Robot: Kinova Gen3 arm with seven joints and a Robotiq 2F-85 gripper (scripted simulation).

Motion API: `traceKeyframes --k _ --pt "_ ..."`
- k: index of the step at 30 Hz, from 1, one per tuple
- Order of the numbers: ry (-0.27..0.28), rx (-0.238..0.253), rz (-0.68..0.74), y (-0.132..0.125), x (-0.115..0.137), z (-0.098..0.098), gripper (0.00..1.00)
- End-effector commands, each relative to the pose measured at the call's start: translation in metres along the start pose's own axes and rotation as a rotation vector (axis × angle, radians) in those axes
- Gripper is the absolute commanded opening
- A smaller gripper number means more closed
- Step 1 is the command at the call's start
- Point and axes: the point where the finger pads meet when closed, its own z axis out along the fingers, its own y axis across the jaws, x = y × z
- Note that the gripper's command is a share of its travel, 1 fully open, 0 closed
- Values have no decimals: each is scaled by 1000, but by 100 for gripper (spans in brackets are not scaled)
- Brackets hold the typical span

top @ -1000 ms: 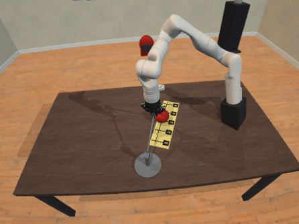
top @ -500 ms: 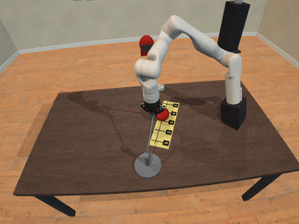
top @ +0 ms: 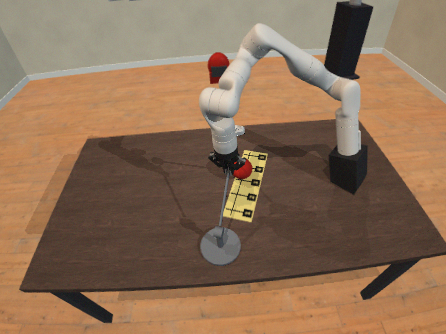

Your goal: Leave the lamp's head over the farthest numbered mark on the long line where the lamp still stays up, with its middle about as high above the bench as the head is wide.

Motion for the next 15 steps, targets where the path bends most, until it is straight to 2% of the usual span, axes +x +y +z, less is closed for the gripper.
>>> traceKeyframes --k 1,9,15 --pt "-25 10 -3 1 -12 -13 0" --pt "-25 10 -3 1 -22 -24 0" --pt "-25 10 -3 1 -22 -24 0"
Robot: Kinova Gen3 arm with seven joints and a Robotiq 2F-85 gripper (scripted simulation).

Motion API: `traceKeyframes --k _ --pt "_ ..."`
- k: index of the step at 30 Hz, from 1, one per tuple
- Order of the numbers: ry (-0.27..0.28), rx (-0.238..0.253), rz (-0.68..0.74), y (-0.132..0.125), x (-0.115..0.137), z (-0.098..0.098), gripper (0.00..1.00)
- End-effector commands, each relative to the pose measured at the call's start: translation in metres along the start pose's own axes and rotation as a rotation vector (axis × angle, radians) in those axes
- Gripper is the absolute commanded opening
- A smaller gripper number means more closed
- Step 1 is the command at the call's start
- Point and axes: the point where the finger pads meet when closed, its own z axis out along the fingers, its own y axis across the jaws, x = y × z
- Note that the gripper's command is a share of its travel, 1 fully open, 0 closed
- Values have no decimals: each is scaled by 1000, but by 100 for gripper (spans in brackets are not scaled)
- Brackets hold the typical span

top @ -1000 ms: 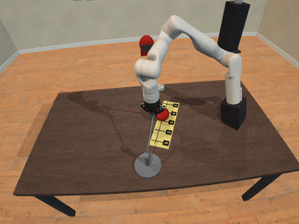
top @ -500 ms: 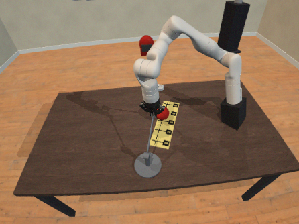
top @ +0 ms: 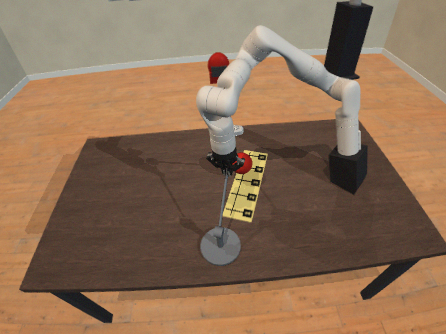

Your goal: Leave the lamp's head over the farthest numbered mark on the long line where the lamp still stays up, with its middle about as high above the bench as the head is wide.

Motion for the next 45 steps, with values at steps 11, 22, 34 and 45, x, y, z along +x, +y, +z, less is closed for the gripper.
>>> traceKeyframes --k 11,22,34,45 --pt "-24 7 -3 1 -8 -8 0" --pt "-24 7 -3 1 -21 -19 0" --pt "-24 7 -3 1 -30 -26 0" --pt "-24 7 -3 1 -30 -26 0"
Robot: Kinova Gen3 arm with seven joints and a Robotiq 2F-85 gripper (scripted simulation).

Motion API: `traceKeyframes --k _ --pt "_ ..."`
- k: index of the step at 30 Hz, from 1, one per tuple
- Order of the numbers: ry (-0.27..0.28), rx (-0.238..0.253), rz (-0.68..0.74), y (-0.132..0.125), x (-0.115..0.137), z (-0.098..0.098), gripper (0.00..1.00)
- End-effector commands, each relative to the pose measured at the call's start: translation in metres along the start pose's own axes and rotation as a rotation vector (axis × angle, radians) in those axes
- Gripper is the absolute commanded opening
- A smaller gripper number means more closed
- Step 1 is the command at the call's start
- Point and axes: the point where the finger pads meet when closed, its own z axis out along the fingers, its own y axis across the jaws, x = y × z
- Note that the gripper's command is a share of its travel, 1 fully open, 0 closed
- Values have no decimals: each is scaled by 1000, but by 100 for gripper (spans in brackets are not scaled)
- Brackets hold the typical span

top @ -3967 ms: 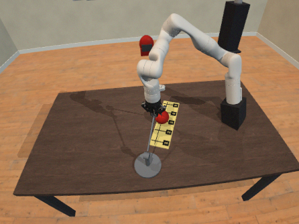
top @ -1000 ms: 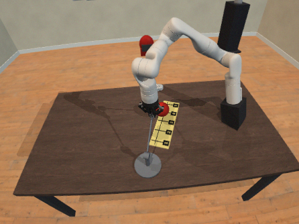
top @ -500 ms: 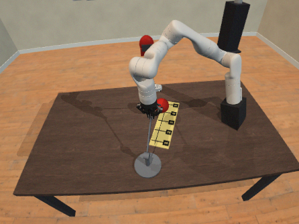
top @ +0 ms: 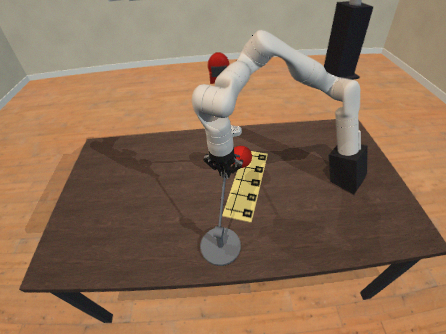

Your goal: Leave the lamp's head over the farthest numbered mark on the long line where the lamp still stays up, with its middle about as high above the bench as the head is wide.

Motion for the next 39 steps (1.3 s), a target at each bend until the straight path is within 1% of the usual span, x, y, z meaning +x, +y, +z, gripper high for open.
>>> traceKeyframes --k 1,2,3,19,34,36,39 --pt "-24 5 -4 2 -8 -6 0" --pt "-24 5 -4 2 -8 -6 0" --pt "-23 5 -3 2 -7 -6 100" --pt "-3 2 0 0 -1 -2 100" --pt "-4 2 0 0 8 -61 100" --pt "-4 2 0 0 8 -61 100" --pt "-3 1 0 0 10 -72 100"
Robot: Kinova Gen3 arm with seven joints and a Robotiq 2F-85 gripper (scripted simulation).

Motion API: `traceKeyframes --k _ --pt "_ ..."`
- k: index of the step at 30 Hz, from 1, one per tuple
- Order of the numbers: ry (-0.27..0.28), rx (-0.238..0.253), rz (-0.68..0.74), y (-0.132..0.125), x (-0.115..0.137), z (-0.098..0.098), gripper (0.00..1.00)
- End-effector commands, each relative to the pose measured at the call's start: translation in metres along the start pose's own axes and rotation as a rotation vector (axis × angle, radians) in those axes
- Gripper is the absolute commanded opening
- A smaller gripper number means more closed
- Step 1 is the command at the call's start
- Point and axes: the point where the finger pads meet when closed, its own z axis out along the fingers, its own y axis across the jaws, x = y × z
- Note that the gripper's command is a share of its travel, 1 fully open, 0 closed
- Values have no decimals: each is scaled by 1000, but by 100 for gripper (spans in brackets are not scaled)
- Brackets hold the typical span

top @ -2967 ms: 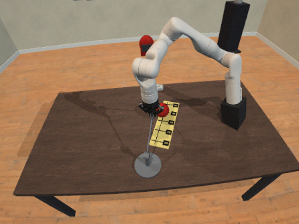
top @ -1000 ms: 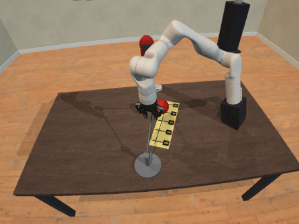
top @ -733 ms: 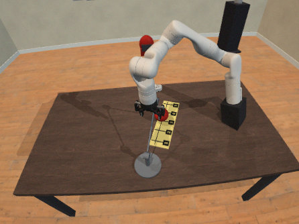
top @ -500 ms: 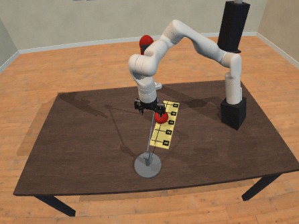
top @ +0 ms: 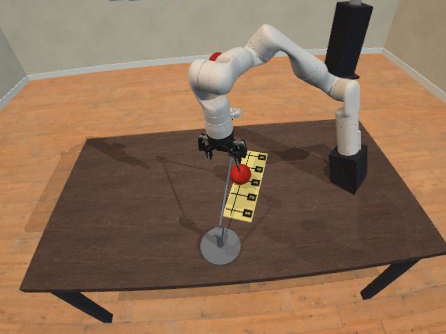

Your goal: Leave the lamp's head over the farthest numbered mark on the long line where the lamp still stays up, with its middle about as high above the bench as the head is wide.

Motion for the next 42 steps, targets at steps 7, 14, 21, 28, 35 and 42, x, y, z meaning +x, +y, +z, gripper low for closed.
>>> traceKeyframes --k 7,14,21,28,35,42 --pt "-6 3 1 0 4 -35 100" --pt "-4 1 2 0 7 -53 100" --pt "-1 1 3 -1 9 -51 100" --pt "2 0 4 -2 11 -49 100" --pt "2 0 4 -2 28 -46 100" --pt "2 0 4 -2 57 -42 100"
